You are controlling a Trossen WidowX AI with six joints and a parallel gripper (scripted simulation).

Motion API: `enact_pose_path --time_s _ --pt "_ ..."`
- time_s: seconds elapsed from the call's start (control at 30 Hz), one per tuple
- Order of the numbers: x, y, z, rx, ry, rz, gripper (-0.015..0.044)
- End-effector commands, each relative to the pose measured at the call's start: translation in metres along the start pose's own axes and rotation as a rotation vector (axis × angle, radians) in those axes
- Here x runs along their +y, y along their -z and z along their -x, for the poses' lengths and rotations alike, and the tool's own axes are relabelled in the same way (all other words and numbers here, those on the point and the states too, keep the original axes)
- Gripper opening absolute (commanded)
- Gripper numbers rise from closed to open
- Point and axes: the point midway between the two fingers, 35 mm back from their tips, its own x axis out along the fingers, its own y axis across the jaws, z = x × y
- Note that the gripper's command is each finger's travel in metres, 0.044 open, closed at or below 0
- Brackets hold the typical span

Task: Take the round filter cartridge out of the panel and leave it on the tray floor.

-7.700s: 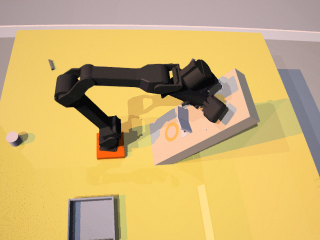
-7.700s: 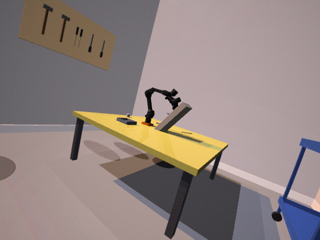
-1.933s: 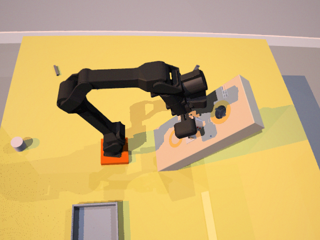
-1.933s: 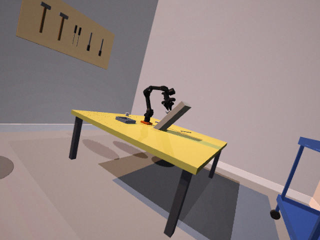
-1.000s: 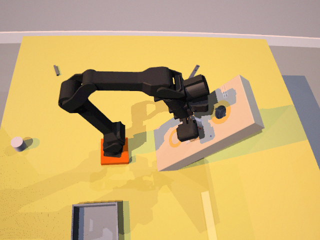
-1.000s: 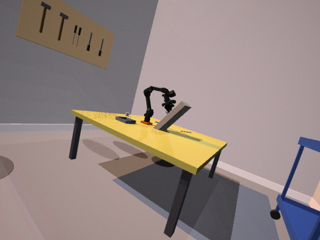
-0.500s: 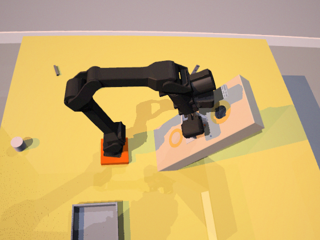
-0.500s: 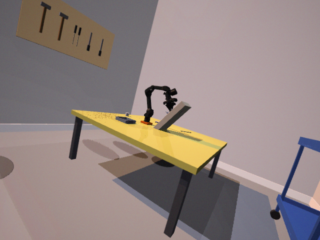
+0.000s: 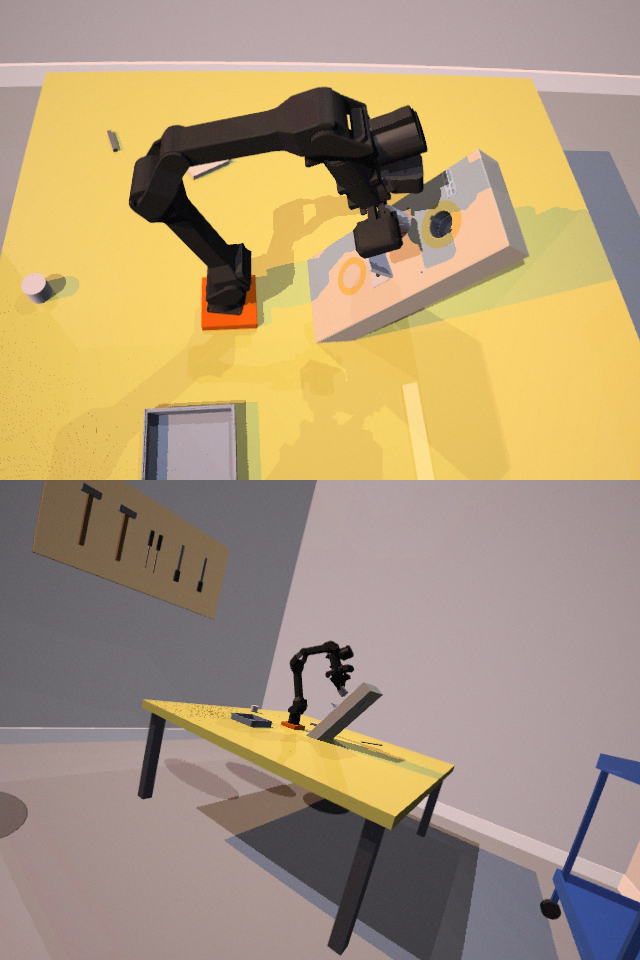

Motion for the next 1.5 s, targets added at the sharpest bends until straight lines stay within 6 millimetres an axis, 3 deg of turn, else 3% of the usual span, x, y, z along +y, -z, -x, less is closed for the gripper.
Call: enact_pose_path --time_s 0.0,0.17,1.0,1.07,1.47 --pt "0.001 -0.001 0.017 -0.005 -0.004 0.004 0.0000" --pt "-0.004 -0.001 0.024 -0.002 -0.003 0.005 0.0000" --pt "-0.084 0.000 0.013 -0.002 0.005 0.009 0.0000" --pt "-0.078 0.001 0.014 0.007 0.018 -0.012 0.0000" --pt "-0.138 0.026 0.019 0.011 0.196 -0.316 0.0000"
